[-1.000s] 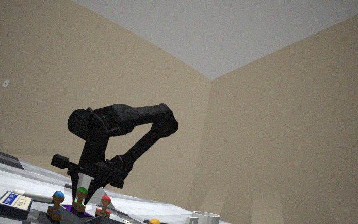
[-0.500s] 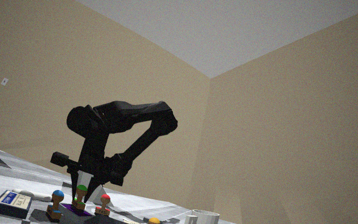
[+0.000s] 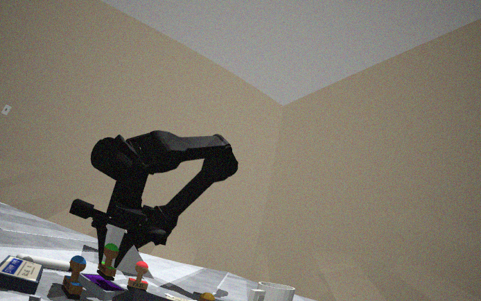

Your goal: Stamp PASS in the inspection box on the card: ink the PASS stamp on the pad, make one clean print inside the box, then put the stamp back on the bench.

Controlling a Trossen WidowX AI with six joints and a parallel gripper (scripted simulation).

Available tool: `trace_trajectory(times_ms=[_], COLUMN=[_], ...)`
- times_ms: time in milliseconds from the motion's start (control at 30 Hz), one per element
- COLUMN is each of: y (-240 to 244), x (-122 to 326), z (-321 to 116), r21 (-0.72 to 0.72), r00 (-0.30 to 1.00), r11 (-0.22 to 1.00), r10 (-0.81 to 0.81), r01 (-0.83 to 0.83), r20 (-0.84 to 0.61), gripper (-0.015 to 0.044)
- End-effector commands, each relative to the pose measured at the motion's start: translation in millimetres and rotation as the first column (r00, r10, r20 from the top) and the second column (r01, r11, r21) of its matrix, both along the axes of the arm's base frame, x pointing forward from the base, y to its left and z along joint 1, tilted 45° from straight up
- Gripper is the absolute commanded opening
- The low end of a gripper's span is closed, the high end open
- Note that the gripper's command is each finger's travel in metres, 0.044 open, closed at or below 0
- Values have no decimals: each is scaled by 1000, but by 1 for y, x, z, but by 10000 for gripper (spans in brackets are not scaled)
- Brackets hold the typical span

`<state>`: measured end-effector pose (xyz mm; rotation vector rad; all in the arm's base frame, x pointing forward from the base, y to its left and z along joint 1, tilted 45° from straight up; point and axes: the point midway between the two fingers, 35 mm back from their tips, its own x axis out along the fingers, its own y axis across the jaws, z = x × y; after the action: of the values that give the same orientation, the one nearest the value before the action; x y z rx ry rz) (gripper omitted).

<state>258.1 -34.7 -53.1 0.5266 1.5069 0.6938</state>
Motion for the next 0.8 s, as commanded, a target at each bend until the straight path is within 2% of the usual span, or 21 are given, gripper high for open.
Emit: trace_trajectory(times_ms=[0, 767], y=[-6, -31], x=[2, 3], z=[5, 31], r21=[-7, -7], r00=[1000, 1000], r11=[1000, 1000], r10=[2, 3], r01=[-2, -2], r20=[10, 9], gripper=[0, 0])
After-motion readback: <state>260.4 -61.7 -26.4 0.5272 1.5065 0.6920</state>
